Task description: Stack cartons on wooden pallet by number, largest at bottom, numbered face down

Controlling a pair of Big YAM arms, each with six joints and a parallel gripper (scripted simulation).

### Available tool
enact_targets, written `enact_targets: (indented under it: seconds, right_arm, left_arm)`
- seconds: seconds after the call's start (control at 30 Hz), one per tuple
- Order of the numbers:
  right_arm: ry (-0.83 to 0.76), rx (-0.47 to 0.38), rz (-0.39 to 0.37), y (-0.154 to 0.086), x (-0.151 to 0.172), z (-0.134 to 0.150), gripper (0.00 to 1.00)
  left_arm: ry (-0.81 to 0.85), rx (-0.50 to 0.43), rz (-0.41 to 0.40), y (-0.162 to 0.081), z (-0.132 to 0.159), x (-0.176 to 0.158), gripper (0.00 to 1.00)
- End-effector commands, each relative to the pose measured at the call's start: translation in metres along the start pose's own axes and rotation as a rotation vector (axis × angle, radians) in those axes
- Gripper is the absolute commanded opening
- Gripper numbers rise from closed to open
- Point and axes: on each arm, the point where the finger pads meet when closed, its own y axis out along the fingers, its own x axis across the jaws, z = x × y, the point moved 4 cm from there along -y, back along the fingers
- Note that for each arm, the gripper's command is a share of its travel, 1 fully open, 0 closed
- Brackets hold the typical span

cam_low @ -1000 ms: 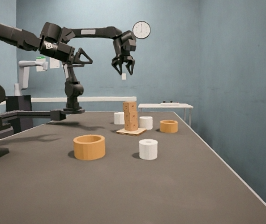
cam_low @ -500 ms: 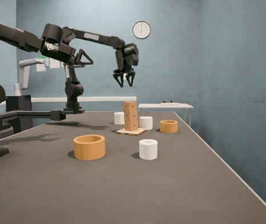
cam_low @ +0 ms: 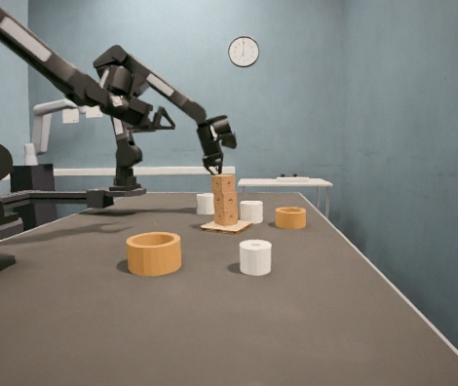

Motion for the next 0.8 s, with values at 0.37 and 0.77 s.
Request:
enact_targets:
  seconds: [0.37, 0.77]
  right_arm:
    - [-0.039, -0.081, -0.181, 0.113, 0.103, 0.006, 1.0]
    - [-0.046, -0.077, -0.202, 0.131, 0.119, 0.021, 1.0]
  left_arm:
    - [-0.502, -0.138, 0.032, 0.064, 0.085, 0.059, 0.74]
    - [-0.536, -0.181, 0.07, 0.068, 0.093, 0.063, 0.74]
